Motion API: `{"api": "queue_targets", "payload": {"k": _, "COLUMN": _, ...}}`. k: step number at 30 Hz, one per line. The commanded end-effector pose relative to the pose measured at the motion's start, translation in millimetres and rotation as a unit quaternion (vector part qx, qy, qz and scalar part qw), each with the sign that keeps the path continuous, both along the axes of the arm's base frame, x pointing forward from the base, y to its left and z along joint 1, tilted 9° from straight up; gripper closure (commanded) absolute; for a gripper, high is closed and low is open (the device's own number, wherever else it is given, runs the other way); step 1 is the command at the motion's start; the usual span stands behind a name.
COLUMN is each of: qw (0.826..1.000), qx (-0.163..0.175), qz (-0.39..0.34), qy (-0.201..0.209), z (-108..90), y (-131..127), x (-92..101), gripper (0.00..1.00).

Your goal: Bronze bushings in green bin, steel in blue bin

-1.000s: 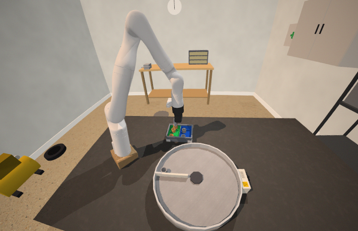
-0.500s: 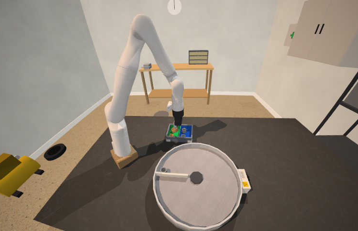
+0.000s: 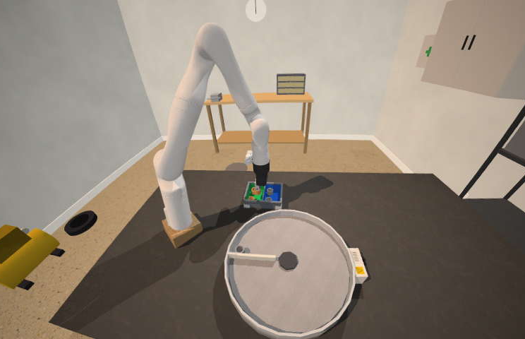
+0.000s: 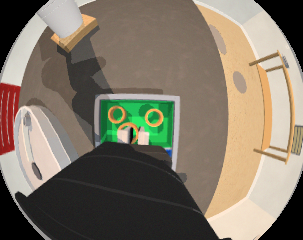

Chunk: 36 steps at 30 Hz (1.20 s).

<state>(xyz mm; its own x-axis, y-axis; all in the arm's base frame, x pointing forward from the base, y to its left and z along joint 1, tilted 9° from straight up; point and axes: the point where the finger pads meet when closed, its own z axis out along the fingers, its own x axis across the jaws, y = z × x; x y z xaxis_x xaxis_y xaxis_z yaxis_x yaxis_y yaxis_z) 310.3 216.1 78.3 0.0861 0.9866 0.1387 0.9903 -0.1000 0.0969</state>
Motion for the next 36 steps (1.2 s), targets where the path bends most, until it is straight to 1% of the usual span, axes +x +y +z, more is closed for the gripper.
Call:
{"api": "queue_targets", "payload": {"k": 1, "qw": 1.000, "qx": -0.002, "qz": -0.001, "qy": 0.002, "z": -2.2, "y": -1, "x": -0.3, "gripper": 1.00}}
{"api": "queue_targets", "payload": {"k": 8, "qw": 1.000, "qx": -0.002, "qz": -0.001, "qy": 0.002, "z": -2.2, "y": -1, "x": -0.3, "gripper": 1.00}}
{"api": "queue_targets", "payload": {"k": 23, "qw": 1.000, "qx": -0.002, "qz": -0.001, "qy": 0.002, "z": -14.1, "y": 0, "x": 0.9, "gripper": 1.00}}
{"api": "queue_targets", "payload": {"k": 32, "qw": 1.000, "qx": -0.002, "qz": -0.001, "qy": 0.002, "z": -14.1, "y": 0, "x": 0.9, "gripper": 1.00}}
{"api": "queue_targets", "payload": {"k": 36, "qw": 1.000, "qx": -0.001, "qz": -0.001, "qy": 0.002, "z": -18.7, "y": 1, "x": 1.5, "gripper": 1.00}}
